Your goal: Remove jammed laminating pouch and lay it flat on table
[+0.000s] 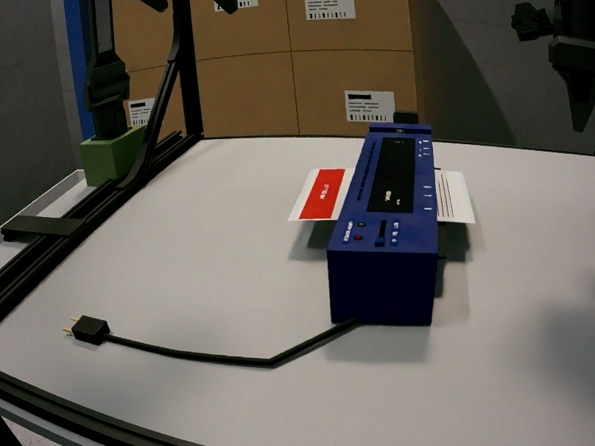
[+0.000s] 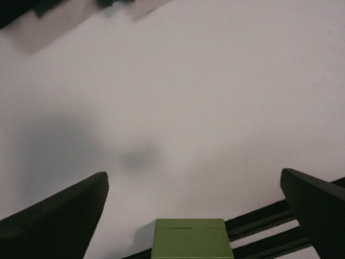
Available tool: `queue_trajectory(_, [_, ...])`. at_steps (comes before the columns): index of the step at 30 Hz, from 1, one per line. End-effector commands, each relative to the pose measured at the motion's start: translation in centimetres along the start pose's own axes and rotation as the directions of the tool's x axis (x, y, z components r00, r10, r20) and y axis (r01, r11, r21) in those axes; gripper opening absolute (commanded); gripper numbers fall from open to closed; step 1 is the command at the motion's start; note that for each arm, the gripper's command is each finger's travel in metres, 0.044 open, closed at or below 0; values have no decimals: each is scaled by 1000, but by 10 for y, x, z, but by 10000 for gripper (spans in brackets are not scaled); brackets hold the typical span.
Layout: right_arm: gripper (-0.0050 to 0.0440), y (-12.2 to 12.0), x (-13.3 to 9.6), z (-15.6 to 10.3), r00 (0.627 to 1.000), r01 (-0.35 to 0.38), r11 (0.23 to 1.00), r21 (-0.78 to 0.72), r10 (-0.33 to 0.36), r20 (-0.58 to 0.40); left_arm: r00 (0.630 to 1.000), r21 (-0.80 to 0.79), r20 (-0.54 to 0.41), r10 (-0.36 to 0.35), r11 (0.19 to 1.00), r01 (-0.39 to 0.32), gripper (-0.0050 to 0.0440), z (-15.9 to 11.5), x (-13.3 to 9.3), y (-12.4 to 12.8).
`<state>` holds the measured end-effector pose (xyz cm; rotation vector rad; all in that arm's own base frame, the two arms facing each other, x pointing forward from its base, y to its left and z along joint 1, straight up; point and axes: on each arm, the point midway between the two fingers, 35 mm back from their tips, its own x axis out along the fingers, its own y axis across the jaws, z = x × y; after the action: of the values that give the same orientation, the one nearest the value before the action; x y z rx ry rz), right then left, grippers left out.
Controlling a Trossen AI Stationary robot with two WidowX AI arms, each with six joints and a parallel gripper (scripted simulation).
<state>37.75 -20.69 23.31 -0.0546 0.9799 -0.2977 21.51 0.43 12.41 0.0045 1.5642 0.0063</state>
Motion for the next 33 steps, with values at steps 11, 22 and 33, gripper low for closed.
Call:
queue_trajectory(11, [440,45,33,-100,900,-190,978,-88,138,-412,1000,0,20,0,1000,0,440,2,-4,0])
queue_trajectory(22, [440,55,34,-124,847,-245,965,-92,167,-505,1000,0,20,0,1000,0,440,2,-4,0])
queue_trajectory(33, [273,68,49,-118,893,-170,977,132,210,-398,1000,0,20,0,1000,0,440,2,-4,0])
